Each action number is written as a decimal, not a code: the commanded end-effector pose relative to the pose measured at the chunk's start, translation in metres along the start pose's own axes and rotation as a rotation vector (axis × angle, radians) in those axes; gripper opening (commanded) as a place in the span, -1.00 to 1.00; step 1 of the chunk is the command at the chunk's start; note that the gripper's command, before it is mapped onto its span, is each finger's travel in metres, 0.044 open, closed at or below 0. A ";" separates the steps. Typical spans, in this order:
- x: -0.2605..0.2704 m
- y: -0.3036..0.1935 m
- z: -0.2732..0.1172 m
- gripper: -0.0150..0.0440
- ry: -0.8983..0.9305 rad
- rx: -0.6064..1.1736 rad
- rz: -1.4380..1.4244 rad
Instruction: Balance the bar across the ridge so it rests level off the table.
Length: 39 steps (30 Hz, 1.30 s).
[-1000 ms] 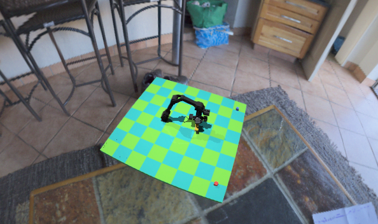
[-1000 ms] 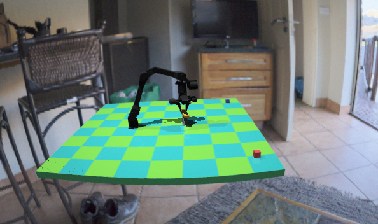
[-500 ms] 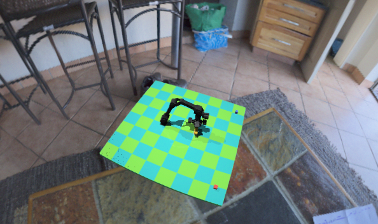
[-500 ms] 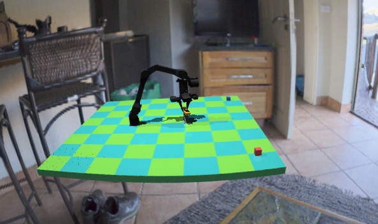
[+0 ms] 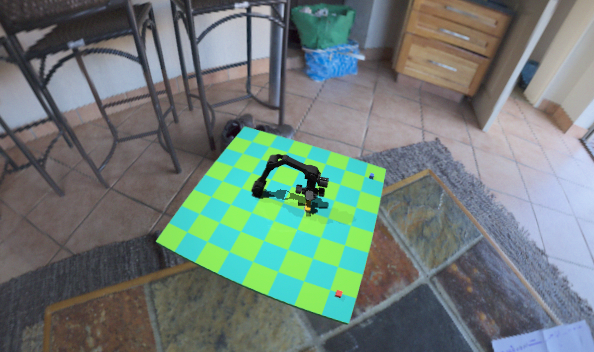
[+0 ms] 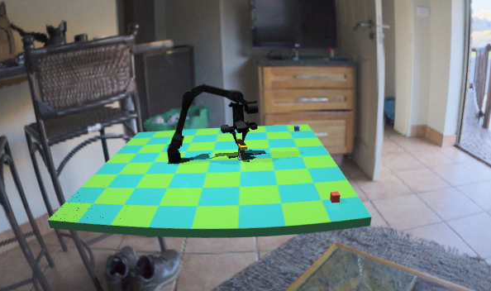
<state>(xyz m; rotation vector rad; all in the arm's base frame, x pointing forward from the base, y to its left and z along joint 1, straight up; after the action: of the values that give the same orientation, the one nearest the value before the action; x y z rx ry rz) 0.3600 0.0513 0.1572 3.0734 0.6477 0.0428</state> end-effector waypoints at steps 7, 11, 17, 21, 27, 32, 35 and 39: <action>0.000 0.000 0.000 -0.49 0.000 0.000 0.000; 0.000 0.000 0.000 -0.49 0.000 0.000 0.000; 0.000 0.000 0.000 -0.49 0.000 0.000 0.000; 0.000 0.000 0.000 -0.31 0.000 0.000 0.000; 0.000 0.000 0.000 0.07 0.000 0.000 0.000; 0.000 0.000 0.000 0.07 0.000 0.000 0.000; 0.000 0.000 0.000 0.07 0.000 0.000 0.000; 0.000 0.000 0.000 0.07 0.000 0.000 0.000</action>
<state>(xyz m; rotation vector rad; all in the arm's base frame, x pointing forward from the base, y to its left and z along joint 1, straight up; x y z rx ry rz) 0.3600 0.0513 0.1571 3.0734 0.6478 0.0424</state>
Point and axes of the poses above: the point midway between the two fingers, 35 mm back from their tips, its own z axis out along the fingers, its own x axis across the jaws, y = z × x, the point moved 4 cm from there along -z, back along the fingers, and after that the axes turned 10 degrees about -z, right-handed, at the moved point
